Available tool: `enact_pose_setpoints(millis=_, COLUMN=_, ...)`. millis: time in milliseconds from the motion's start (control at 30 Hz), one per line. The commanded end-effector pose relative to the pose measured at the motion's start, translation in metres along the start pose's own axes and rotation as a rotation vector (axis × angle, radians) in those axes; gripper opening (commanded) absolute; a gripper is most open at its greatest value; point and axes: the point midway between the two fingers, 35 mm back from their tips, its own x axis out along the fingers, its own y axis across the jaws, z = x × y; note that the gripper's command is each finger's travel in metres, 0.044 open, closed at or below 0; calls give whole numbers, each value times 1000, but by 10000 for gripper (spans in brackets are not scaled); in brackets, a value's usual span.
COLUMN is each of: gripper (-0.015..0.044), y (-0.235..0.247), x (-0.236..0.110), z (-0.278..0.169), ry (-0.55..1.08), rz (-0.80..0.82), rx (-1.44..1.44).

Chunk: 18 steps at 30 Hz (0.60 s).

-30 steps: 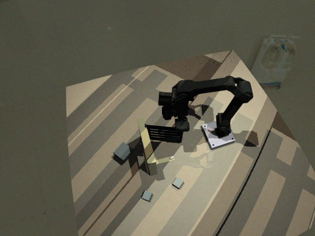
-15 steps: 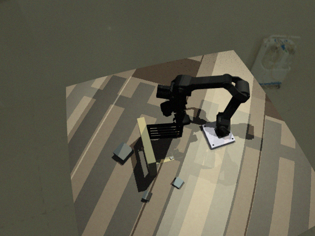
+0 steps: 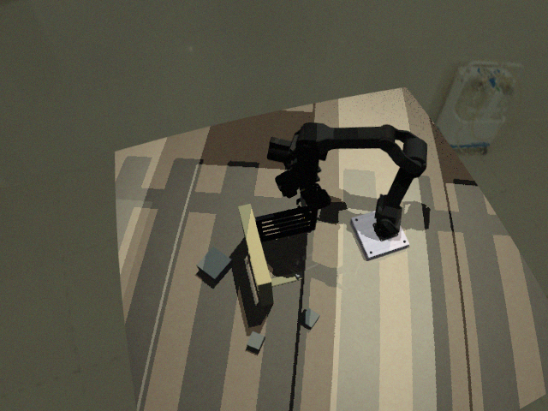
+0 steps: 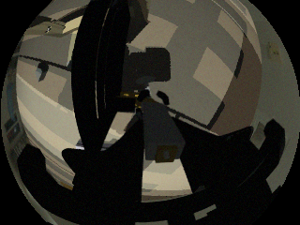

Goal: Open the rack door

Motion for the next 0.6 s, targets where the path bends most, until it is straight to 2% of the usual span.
enact_pose_setpoints(millis=0, gripper=18, y=-2, x=0, z=0, ry=4, rz=3, rx=-28)
enact_pose_setpoints(millis=333, gripper=18, y=-2, x=0, z=0, ry=4, rz=3, rx=-28)
enact_pose_setpoints(millis=567, gripper=202, y=-2, x=0, z=0, ry=4, rz=3, rx=-28)
